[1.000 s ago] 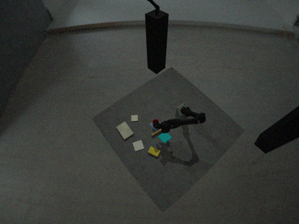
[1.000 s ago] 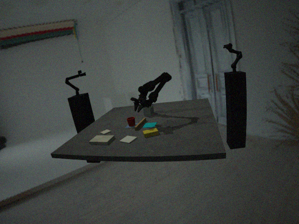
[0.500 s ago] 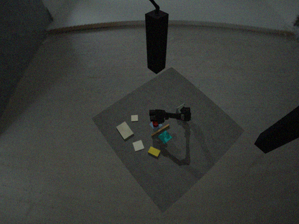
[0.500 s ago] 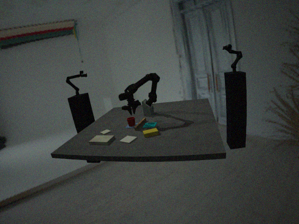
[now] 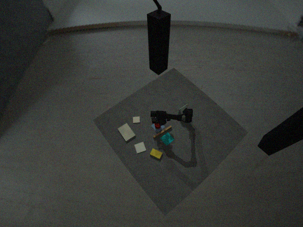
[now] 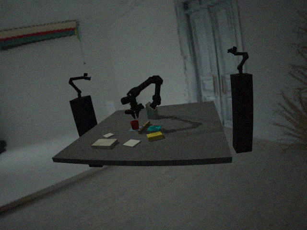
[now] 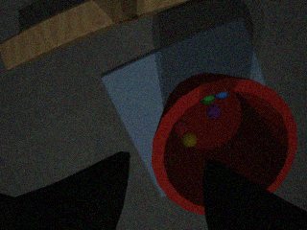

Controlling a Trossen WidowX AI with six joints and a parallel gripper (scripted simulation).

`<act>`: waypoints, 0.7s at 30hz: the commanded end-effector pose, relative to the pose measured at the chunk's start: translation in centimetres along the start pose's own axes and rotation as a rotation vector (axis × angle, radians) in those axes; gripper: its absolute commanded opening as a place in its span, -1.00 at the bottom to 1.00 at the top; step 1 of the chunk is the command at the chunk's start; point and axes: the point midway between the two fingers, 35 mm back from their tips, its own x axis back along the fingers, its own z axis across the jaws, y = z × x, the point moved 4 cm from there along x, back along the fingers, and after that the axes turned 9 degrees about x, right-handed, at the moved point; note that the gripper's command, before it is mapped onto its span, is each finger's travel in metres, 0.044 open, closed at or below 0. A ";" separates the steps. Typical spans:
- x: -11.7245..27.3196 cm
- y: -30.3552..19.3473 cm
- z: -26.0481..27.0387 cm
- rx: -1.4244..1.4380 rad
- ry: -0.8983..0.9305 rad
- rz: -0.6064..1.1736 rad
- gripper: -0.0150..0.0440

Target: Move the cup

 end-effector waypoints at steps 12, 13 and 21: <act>-2.7 -0.1 0.0 -0.009 0.003 -0.005 0.01; -2.8 -0.1 0.0 -0.009 0.003 -0.005 0.01; -4.1 -0.1 0.1 -0.009 0.003 -0.006 0.01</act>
